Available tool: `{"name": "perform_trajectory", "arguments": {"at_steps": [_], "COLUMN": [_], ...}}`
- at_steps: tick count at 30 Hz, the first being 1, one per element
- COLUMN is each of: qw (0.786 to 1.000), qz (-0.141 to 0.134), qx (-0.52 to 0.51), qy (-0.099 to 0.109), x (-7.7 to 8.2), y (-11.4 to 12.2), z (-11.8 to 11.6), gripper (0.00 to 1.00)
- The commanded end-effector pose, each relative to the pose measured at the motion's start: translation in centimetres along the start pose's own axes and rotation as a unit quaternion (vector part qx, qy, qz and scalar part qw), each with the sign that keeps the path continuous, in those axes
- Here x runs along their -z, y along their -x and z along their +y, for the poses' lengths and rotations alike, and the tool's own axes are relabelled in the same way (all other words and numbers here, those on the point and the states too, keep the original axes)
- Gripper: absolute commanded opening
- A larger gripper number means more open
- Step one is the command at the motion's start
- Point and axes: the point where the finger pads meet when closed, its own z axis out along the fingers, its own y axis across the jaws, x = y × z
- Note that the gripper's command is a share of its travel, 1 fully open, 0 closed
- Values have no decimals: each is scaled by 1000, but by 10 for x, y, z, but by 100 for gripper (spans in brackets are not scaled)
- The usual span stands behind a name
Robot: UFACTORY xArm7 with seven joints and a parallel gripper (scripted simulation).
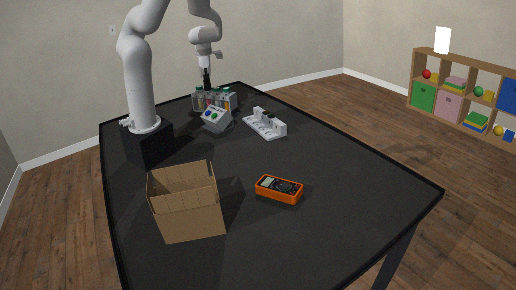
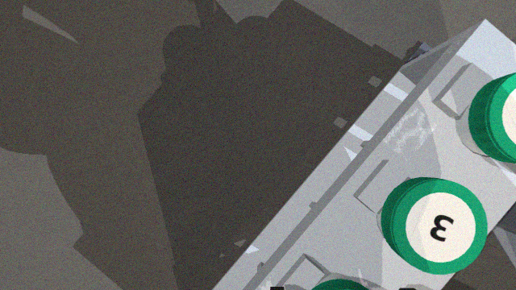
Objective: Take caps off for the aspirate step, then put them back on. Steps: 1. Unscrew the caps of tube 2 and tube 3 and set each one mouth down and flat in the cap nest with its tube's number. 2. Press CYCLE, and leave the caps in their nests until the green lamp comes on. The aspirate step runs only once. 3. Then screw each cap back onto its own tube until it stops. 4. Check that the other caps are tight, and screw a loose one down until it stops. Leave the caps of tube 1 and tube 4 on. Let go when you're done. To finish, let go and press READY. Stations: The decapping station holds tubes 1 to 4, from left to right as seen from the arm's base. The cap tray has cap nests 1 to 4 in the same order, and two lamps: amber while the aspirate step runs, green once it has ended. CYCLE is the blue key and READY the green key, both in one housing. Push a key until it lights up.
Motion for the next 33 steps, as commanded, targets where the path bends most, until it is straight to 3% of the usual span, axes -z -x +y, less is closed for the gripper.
{"name": "perform_trajectory", "arguments": {"at_steps": [1, 6, 12, 14, 16, 19, 27, 33], "qw": [990, 966, 919, 919, 880, 853, 739, 739], "qz": [3, 2, 1, 1, 2, 1, 1, 1], "qx": [-139, -257, -395, -395, -476, -523, -674, -674], "qy": [-2, -2, -3, -3, -3, -3, -4, -4], "x": [1, 1, 1, 1, 1, 1, 1, 1], "y": [-1, -1, -1, -1, -1, -1, -1, -1], "z": [-1, -1, -1, -1, -1, -1, -1, -1], "gripper": [46, 46, 46, 46, 46, 46, 46, 46]}}
